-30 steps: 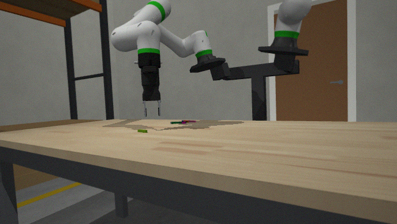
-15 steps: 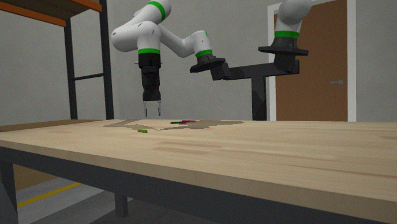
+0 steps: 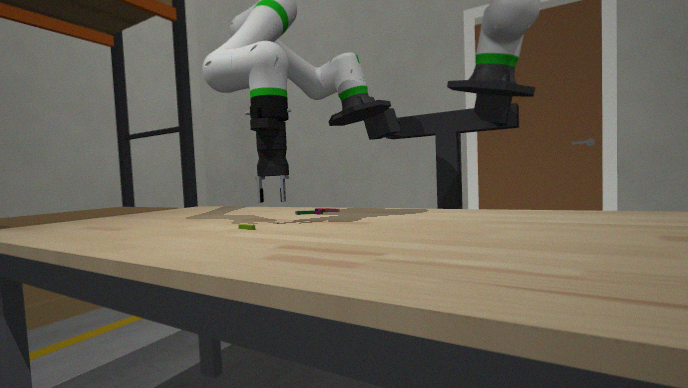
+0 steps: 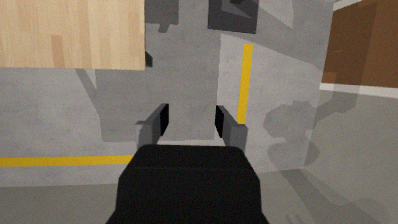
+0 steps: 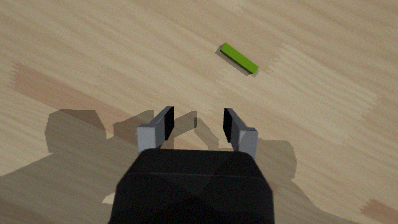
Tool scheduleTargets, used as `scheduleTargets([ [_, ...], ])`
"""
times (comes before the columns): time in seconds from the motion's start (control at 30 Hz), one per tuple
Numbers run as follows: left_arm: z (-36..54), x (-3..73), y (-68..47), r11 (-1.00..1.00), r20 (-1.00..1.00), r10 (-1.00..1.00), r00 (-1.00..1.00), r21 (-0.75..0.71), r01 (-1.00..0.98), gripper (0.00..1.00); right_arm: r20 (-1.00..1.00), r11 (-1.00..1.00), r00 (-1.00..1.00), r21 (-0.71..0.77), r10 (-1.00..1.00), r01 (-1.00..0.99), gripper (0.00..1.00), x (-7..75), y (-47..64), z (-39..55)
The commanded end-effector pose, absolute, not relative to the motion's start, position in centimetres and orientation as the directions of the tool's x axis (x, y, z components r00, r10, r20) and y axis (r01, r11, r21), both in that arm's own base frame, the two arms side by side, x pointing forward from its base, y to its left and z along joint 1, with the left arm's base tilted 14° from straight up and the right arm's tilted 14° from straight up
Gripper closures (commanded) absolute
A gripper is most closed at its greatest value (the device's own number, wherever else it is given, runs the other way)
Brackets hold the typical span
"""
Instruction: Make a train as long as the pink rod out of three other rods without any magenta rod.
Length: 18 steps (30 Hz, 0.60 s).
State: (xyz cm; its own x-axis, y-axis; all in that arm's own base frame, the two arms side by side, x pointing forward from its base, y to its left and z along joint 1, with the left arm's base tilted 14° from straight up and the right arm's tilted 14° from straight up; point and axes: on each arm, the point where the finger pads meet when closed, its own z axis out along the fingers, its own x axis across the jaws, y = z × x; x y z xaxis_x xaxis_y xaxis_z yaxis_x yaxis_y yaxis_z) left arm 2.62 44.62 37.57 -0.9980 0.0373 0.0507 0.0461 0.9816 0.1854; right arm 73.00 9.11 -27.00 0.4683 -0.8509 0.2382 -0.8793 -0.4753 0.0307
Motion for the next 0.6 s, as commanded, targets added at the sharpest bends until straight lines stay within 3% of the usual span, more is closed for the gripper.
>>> scheduleTargets([
  [0.0,37.7,2.6,44.6,0.981,0.05,0.037,-0.998,0.187,0.046,0.0,0.259,-0.33,0.314,-0.018,-0.913,-0.944,0.0,71.7,8.9,-27.1],
  [0.57,37.7,2.6,44.6,0.981,0.05,0.037,-0.998,0.187,0.046,0.0,0.233,0.109,-0.138,-0.135,-0.963,-0.985,0.0,66.9,8.1,-27.6],
])
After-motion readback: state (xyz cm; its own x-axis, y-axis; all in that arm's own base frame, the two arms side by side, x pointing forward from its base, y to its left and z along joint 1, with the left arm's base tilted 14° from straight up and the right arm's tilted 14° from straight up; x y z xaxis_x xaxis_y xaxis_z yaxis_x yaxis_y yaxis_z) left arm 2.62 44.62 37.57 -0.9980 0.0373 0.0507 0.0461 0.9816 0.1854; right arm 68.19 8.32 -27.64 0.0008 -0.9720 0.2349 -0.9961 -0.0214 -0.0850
